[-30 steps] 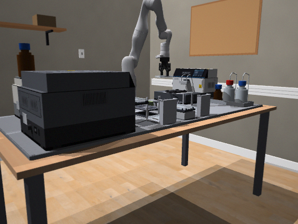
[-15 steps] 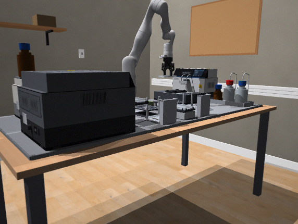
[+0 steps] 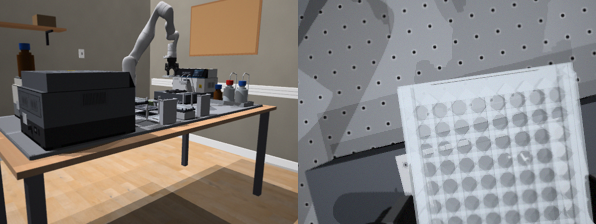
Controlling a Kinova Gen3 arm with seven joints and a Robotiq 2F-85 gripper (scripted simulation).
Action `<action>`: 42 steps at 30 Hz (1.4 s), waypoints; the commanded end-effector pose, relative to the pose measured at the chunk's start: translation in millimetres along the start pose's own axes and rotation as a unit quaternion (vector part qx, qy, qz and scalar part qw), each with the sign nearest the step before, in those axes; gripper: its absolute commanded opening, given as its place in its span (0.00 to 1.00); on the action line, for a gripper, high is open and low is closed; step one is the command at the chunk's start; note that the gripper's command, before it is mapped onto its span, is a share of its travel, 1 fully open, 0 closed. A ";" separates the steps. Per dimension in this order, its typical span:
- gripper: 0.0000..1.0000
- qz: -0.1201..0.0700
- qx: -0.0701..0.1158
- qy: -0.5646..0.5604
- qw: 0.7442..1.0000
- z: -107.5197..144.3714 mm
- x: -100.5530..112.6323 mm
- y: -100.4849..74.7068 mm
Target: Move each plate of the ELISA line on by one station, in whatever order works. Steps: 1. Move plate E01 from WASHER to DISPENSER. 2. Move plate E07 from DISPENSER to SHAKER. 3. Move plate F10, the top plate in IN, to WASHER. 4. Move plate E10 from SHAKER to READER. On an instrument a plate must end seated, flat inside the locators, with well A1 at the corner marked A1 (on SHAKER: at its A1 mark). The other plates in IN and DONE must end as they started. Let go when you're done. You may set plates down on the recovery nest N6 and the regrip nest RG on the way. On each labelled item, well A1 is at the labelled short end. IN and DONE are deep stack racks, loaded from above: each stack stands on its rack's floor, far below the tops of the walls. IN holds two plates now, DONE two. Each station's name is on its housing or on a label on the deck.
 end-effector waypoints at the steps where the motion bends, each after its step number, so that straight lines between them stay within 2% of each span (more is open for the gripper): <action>1: 0.94 0.000 0.000 -0.012 1.000 1.2 7.2 -0.6; 14: 0.94 0.000 0.000 -0.054 0.999 7.8 50.0 -0.7; 20: 0.94 -0.001 0.000 -0.054 0.999 9.6 61.5 -0.7; 42: 0.94 0.000 0.000 -0.054 0.999 9.6 61.6 3.3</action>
Point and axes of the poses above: the point where the finger pads meet when closed, its own y axis out along the fingers, its own z axis across the jaws, x = y × z, the point moved 1 cm from there along -y, back along the fingers, and after that the axes turned 2 degrees about y, right-handed, at the moved point
